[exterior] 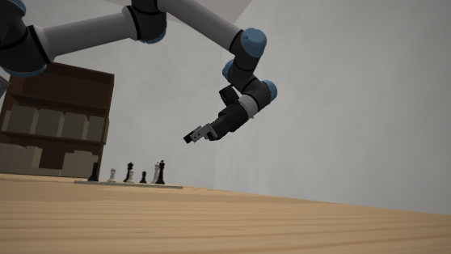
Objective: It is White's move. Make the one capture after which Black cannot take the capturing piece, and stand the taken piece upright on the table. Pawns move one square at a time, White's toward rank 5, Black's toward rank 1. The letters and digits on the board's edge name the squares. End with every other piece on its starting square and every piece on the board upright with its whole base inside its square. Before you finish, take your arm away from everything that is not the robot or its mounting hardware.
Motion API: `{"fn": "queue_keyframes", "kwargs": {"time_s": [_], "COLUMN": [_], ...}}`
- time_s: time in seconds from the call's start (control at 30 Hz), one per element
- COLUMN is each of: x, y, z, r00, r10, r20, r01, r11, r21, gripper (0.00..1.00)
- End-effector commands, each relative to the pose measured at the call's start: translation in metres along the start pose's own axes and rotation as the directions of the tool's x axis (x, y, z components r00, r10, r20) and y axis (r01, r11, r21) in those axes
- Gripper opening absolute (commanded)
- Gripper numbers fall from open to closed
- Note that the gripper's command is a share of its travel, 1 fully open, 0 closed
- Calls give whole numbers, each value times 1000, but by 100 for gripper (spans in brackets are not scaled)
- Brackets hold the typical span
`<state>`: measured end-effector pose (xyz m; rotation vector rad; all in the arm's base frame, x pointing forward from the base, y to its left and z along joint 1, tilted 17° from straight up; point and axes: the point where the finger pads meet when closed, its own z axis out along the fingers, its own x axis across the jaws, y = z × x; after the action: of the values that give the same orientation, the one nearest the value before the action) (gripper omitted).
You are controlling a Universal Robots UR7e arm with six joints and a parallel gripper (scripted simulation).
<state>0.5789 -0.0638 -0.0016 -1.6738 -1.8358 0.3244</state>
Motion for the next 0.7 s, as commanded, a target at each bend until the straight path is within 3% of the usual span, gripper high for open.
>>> {"fn": "queue_keyframes", "kwargs": {"time_s": [0.0,0.33,0.4,0.67], "x": [0,3,3,11], "y": [-7,-27,-27,-50], "z": [3,18,18,34], "r00": [999,992,992,977], "r10": [-35,-122,-122,-187], "r20": [4,41,41,104], "r01": [35,129,129,213], "r11": [996,955,955,890], "r21": [-84,-266,-266,-403], "gripper": [100,100,100,100]}}
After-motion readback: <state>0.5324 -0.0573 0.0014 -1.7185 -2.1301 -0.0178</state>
